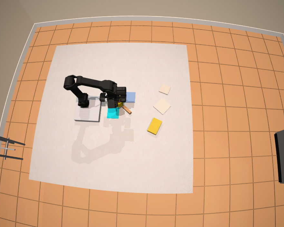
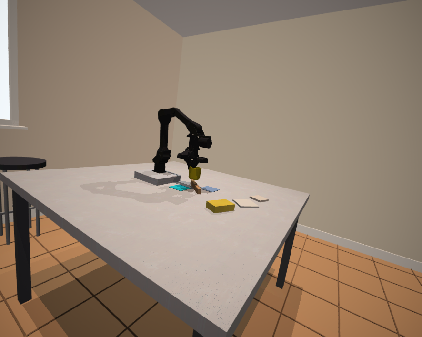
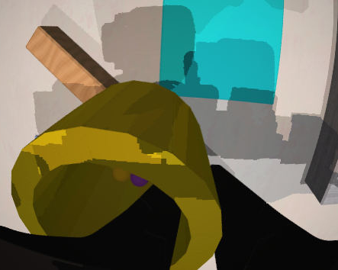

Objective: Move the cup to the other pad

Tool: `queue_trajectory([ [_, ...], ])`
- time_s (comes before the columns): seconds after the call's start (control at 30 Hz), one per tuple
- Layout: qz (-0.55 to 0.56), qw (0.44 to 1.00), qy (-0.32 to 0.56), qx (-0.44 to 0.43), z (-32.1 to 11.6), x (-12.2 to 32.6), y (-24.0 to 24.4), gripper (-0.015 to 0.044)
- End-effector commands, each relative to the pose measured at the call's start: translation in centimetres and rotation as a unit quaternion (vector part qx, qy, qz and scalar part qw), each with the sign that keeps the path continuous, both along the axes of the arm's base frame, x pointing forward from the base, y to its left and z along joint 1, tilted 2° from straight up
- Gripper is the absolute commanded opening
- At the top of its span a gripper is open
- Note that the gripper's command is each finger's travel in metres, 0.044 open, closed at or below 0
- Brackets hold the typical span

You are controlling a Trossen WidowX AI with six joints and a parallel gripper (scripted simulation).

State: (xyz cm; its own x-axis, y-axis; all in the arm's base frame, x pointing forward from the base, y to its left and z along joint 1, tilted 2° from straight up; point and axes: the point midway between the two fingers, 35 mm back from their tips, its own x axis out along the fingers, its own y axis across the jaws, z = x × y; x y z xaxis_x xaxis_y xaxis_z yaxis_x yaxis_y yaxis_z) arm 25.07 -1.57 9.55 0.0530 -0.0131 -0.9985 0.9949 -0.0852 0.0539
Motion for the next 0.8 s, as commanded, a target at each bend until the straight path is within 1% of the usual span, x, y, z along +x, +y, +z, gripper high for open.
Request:
queue_trajectory([
  [0.0,0.002,1.0,0.001,0.001,0.0,-0.6,-0.5,0.0],
  [0.77,0.002,1.0,0.002,-0.001,-0.1,-3.9,-3.8,0.0],
])
